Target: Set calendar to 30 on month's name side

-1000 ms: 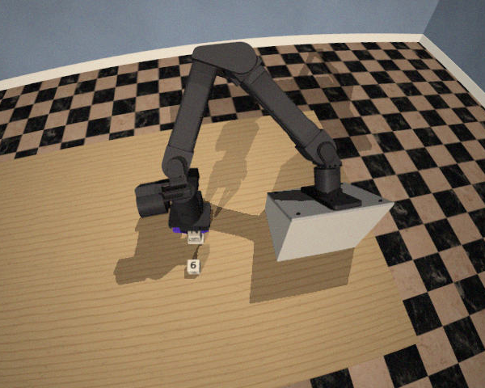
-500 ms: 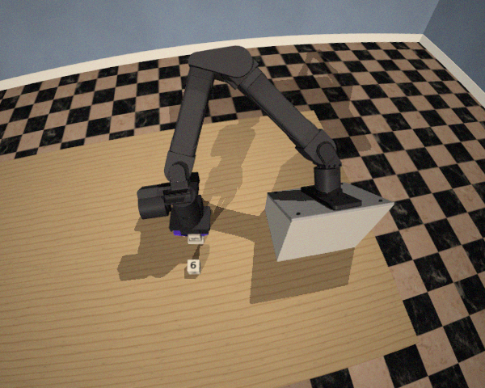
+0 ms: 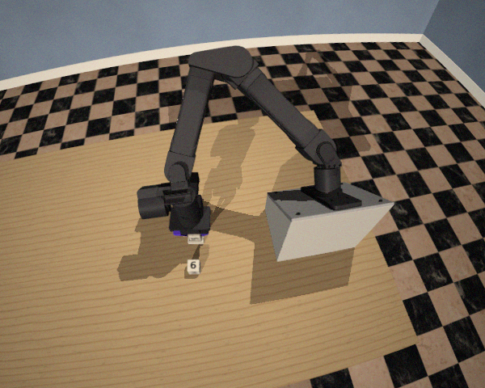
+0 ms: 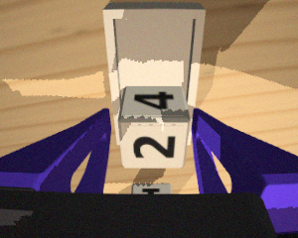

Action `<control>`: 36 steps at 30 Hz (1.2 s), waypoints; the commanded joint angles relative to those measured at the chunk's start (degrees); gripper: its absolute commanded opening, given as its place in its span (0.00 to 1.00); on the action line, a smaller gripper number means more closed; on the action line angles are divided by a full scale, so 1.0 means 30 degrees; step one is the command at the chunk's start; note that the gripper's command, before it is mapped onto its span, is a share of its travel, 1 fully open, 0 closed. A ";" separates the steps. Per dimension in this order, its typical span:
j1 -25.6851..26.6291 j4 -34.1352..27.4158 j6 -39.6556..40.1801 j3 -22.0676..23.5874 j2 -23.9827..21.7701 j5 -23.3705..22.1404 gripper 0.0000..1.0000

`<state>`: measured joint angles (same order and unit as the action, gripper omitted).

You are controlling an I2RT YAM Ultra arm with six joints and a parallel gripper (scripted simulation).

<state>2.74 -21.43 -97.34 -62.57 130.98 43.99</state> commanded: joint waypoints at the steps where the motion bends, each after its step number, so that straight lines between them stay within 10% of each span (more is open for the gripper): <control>1: -0.0113 0.0009 0.0010 -0.0023 -0.0083 0.0139 0.47; 21: -0.0113 0.0009 0.0010 -0.0023 -0.0083 0.0139 0.47; 22: -0.0113 0.0009 0.0010 -0.0023 -0.0083 0.0139 0.27; 36: -0.0113 0.0009 0.0010 -0.0023 -0.0083 0.0139 0.27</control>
<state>2.74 -21.43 -97.34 -62.57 130.98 43.99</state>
